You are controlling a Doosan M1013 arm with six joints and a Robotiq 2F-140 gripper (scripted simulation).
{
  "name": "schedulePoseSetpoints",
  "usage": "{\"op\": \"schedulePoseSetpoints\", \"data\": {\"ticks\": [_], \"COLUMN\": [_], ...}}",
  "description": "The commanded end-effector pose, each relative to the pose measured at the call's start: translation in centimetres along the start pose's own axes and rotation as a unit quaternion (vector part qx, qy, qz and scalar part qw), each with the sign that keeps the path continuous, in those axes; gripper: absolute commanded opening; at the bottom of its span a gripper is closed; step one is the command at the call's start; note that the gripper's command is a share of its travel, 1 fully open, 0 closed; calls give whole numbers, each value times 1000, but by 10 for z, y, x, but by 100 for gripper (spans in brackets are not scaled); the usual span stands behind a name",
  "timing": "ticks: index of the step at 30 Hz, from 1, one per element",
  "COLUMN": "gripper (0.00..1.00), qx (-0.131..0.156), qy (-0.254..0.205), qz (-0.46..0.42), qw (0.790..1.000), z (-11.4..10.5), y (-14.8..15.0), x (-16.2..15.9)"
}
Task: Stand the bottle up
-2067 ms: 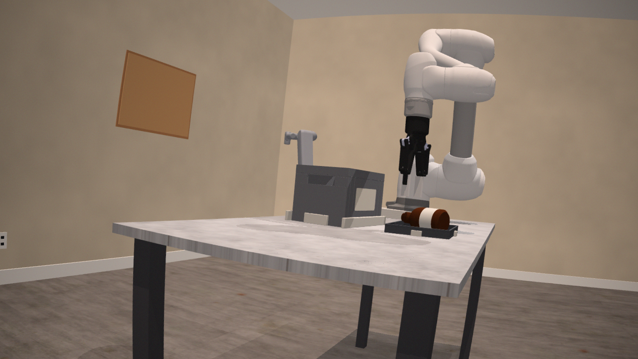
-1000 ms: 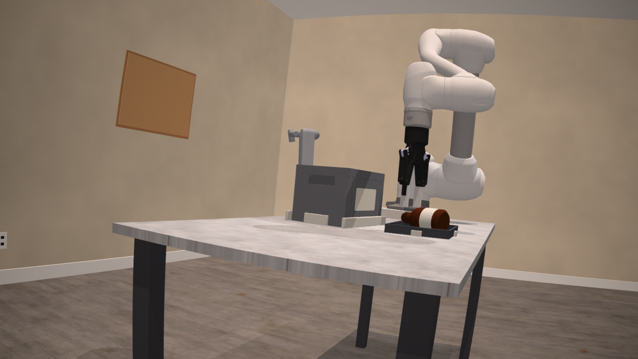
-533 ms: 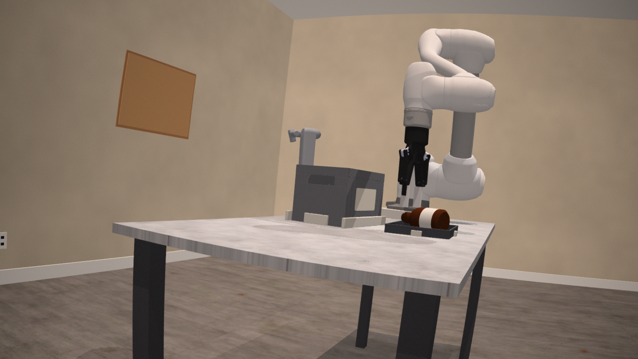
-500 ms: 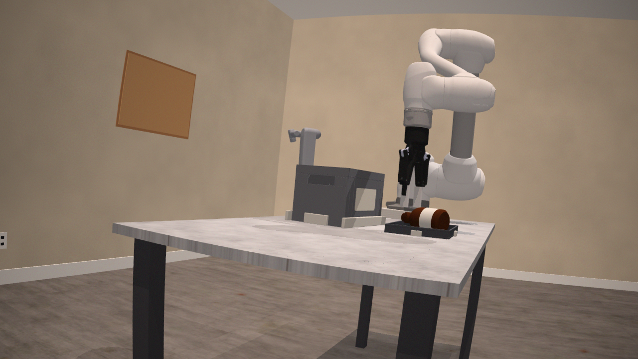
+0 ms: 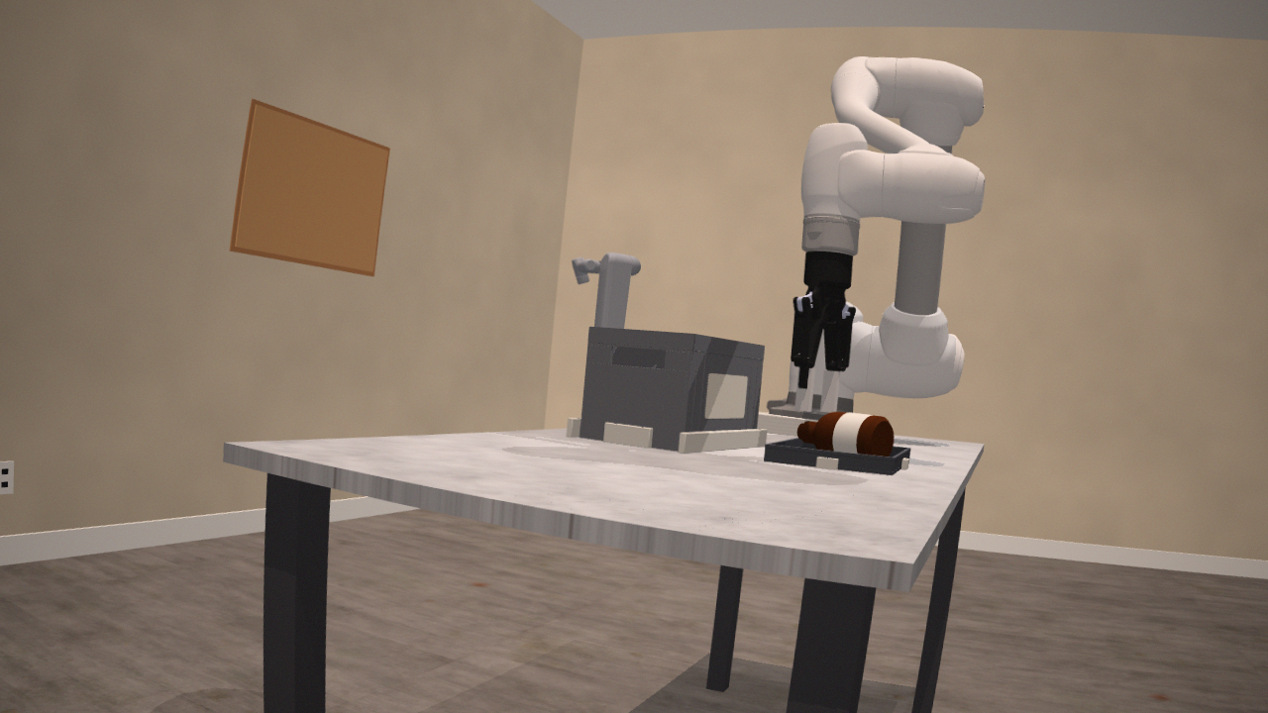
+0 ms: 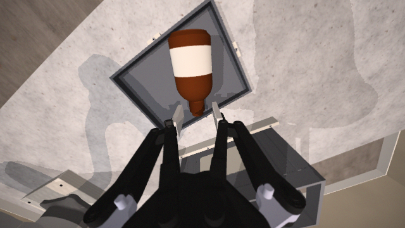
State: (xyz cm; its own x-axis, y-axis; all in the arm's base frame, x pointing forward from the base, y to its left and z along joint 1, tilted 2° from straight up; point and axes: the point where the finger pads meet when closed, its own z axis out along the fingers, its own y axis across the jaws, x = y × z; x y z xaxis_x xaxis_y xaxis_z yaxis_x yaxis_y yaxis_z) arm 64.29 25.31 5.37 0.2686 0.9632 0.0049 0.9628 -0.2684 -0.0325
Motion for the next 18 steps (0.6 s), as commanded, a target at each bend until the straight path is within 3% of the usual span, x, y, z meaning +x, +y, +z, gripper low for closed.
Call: {"op": "schedulePoseSetpoints", "data": {"ticks": [1,18], "gripper": [44,44], "qx": [2,2], "qy": [2,2], "qz": [1,1], "qw": [1000,1000], "z": [4,4], "y": [-4,-6], "x": [1,2]}}
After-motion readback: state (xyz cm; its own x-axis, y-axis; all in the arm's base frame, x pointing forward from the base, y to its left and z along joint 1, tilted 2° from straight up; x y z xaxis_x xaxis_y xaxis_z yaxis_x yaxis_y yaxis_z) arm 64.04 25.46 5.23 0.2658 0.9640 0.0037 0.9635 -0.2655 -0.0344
